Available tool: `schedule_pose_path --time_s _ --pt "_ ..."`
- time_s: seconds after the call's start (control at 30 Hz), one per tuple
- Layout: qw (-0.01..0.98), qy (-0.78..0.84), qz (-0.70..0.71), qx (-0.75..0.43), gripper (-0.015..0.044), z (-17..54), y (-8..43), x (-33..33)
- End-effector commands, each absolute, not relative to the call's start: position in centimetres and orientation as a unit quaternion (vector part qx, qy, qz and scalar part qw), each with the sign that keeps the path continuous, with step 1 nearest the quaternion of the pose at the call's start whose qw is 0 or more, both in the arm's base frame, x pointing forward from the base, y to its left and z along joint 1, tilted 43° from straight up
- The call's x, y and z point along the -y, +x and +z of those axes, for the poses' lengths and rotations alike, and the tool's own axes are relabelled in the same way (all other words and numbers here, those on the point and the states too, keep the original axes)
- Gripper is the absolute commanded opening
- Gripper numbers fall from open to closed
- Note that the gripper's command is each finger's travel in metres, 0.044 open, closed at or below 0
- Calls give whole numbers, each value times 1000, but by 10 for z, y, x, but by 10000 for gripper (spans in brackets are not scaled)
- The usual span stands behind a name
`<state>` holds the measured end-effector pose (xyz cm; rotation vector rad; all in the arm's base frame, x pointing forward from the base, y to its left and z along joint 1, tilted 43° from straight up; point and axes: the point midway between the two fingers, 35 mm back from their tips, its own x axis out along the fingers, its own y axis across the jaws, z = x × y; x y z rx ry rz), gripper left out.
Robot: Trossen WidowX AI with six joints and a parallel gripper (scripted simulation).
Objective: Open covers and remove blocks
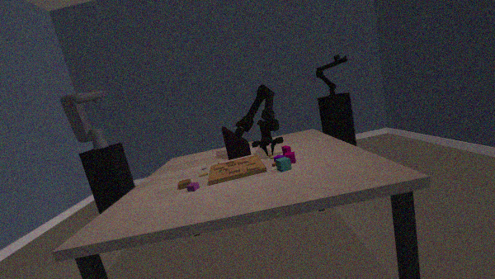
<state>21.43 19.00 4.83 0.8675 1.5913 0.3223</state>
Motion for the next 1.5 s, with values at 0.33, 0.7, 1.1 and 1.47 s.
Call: schedule_pose_path --time_s 0.33,0.7,1.1,1.47 --pt "607 374 140 -687 440 52 215 -186" --pt "608 373 137 -688 440 76 218 -162" --pt "607 375 137 -687 440 103 213 -138" --pt "575 424 72 -696 177 97 252 -124"
